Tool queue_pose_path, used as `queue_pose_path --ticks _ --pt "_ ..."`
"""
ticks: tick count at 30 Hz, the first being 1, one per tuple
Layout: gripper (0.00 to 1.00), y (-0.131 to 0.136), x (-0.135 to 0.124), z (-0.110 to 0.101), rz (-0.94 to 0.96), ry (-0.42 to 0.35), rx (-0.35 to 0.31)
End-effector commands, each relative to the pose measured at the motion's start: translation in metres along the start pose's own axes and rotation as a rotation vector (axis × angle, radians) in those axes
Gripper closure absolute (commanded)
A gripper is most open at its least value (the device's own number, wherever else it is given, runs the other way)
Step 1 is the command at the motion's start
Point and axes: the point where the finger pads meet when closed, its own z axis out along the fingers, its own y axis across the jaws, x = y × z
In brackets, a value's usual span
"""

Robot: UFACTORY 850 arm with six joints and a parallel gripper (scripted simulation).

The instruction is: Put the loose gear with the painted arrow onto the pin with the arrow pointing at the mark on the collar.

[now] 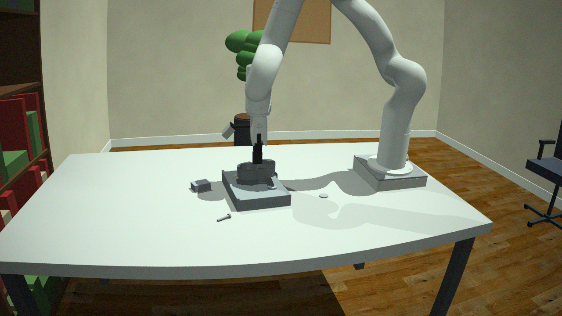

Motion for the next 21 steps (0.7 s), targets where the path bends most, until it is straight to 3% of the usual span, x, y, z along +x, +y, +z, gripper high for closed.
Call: queue_pose_path --ticks 1,13,21 --pt "1.0 0.0 0.001 0.003 0.0 0.004 -0.001" --pt "1.0 0.0 0.001 0.002 0.0 0.004 -0.001" --pt "1.0 0.0 0.001 -0.009 0.0 0.004 -0.001"
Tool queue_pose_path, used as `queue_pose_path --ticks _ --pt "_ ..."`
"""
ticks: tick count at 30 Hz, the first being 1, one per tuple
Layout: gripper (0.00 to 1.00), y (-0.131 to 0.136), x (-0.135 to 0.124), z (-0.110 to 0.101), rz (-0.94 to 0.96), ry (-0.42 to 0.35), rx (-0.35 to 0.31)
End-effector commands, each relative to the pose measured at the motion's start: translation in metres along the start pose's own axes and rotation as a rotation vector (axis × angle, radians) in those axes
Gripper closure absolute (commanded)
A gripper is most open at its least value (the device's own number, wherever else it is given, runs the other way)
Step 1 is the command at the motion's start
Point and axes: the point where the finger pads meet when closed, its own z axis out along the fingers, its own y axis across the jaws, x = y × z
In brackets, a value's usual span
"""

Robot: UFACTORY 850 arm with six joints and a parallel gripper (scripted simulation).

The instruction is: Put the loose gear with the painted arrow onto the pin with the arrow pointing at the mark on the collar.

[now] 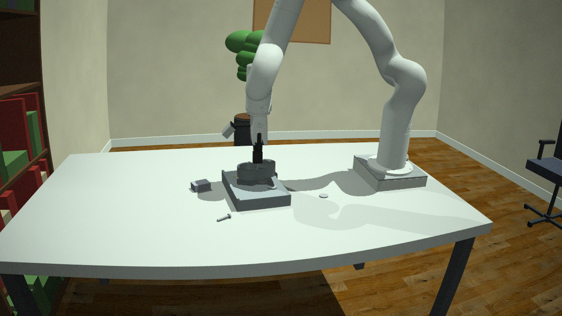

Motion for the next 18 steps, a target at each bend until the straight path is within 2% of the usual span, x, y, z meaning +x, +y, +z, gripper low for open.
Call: queue_pose_path --ticks 1,7,18 --pt "1.0 0.001 0.001 -0.01 0.0 0.001 0.0" --pt "1.0 0.001 0.001 -0.024 0.0 0.001 0.0" --pt "1.0 0.001 0.007 -0.025 0.0 0.001 0.0"
